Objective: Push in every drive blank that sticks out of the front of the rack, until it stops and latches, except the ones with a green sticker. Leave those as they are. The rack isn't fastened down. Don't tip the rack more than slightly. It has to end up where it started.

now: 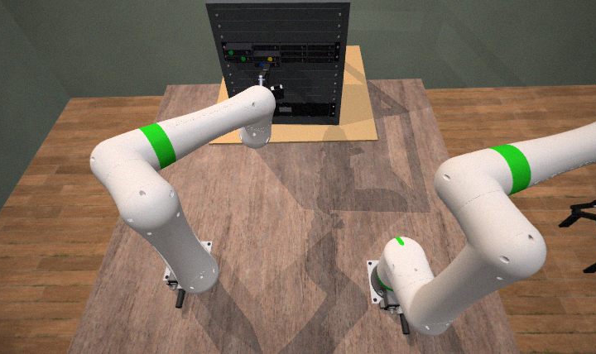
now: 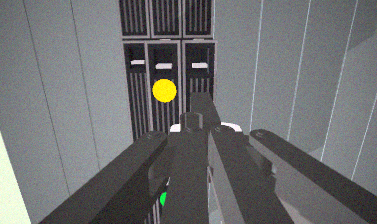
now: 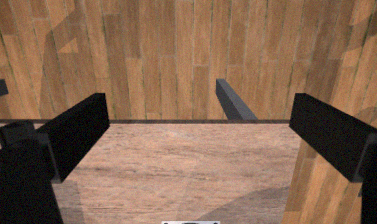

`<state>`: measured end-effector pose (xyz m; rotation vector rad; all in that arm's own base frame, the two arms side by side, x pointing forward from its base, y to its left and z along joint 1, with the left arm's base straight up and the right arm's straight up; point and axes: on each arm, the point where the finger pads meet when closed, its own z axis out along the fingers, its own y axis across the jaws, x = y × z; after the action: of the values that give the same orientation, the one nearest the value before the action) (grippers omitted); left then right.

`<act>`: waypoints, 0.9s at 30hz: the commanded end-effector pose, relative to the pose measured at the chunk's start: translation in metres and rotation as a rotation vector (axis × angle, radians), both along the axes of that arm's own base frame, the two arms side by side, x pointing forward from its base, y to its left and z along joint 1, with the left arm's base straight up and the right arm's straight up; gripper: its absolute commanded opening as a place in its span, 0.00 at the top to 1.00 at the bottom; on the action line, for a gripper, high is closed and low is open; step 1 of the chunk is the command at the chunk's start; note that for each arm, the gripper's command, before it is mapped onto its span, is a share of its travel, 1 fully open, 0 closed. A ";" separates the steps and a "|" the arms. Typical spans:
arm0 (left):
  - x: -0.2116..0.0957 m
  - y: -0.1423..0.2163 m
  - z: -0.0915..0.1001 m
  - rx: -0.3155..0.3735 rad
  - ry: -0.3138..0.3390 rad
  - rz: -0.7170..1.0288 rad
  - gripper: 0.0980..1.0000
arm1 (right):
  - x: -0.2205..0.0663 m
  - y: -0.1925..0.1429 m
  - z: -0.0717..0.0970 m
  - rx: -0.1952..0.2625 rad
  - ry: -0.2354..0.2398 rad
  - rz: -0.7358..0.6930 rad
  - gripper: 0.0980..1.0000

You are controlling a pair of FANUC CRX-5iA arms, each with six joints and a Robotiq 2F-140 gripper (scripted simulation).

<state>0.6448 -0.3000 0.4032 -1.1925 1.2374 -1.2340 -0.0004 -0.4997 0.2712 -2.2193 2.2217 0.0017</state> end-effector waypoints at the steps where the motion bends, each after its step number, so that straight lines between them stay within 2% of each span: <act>1: 0.001 0.000 0.001 -0.001 -0.002 0.000 1.00 | 0.000 0.000 0.001 -0.002 0.000 0.000 0.00; 27: 0.019 -0.001 0.001 -0.001 -0.002 0.000 1.00 | 0.000 0.000 0.001 -0.002 0.000 0.000 0.00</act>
<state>0.6617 -0.3005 0.4032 -1.1925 1.2374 -1.2338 -0.0004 -0.4997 0.2712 -2.2193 2.2217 0.0017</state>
